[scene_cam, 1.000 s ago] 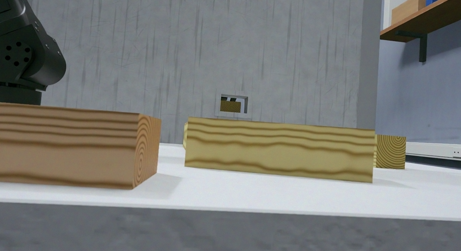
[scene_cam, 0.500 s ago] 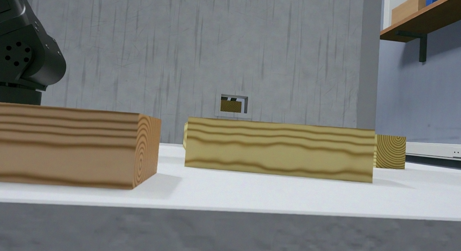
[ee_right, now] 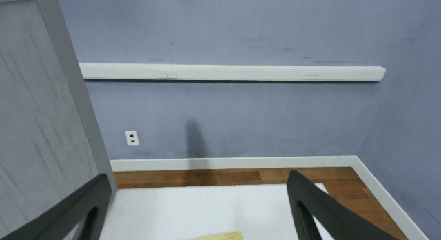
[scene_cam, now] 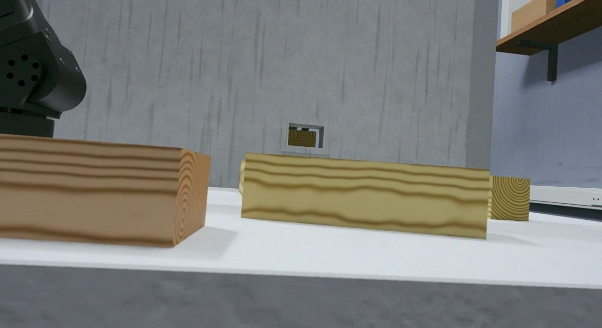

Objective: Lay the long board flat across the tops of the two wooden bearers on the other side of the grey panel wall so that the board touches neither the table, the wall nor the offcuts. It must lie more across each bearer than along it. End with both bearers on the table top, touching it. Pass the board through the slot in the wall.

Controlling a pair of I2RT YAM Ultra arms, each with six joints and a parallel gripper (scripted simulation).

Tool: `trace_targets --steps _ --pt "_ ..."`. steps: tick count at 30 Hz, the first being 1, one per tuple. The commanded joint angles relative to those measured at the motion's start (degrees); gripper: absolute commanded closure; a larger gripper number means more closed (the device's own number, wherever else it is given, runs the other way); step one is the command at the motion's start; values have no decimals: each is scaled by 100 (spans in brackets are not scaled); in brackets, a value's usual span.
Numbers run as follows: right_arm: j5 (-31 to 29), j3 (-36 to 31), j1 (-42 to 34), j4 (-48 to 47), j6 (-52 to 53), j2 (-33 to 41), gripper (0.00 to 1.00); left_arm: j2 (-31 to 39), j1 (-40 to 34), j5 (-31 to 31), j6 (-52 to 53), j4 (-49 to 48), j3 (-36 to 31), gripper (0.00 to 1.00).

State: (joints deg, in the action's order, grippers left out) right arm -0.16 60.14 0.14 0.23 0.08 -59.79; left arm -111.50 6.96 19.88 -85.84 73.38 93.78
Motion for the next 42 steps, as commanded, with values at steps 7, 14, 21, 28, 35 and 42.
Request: trace_targets --steps 7,14,21,28,35,42 --pt "23 11 -67 88 -1 61 0 270 -170 221 -173 1 101 100" --pt "23 11 -67 88 -1 61 0 282 -219 229 -222 -113 143 100" --pt "23 11 -67 88 -1 61 0 287 -295 235 -302 -113 36 100" --pt "23 11 -67 88 -1 61 0 270 -343 238 -356 -144 0 100" --pt "23 11 -67 88 -1 61 0 317 -420 248 -433 -175 -27 100" --pt "23 11 -67 88 -1 61 0 336 -481 251 -479 -91 30 100"
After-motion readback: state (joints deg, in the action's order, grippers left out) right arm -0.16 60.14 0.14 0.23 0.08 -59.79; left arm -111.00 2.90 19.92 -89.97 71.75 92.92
